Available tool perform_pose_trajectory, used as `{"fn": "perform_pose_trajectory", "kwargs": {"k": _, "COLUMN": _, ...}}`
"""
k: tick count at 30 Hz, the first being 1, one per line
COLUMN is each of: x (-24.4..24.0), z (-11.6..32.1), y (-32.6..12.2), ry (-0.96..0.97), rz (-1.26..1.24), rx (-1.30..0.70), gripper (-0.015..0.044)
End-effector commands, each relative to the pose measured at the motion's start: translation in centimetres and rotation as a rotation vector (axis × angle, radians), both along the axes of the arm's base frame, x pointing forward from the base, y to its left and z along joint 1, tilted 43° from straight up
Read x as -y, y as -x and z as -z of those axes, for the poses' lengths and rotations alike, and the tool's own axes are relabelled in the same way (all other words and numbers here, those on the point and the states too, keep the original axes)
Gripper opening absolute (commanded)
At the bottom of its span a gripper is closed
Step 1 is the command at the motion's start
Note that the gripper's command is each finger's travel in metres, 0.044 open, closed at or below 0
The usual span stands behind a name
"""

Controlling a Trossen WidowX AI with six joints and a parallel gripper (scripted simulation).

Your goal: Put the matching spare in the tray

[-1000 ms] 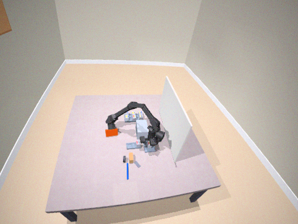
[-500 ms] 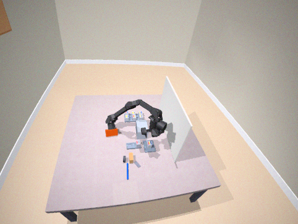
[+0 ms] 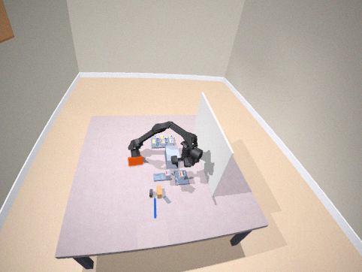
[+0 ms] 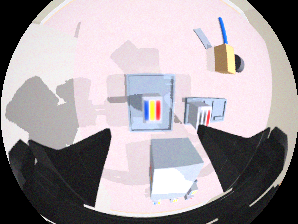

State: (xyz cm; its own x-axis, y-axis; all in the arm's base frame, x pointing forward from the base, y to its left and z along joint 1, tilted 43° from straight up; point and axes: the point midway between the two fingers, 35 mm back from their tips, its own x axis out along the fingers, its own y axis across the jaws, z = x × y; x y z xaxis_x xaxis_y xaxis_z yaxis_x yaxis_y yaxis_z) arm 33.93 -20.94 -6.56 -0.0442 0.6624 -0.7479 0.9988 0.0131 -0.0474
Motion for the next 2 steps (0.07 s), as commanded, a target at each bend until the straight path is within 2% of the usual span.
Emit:
{"fn": "perform_pose_trajectory", "kwargs": {"k": 1, "x": 0.03, "z": 0.00, "y": -0.04, "ry": 0.001, "rz": 0.003, "rx": 0.001, "gripper": 0.0440}}
{"fn": "perform_pose_trajectory", "kwargs": {"k": 2, "x": 0.03, "z": 0.00, "y": -0.04, "ry": 0.001, "rz": 0.003, "rx": 0.001, "gripper": 0.0440}}
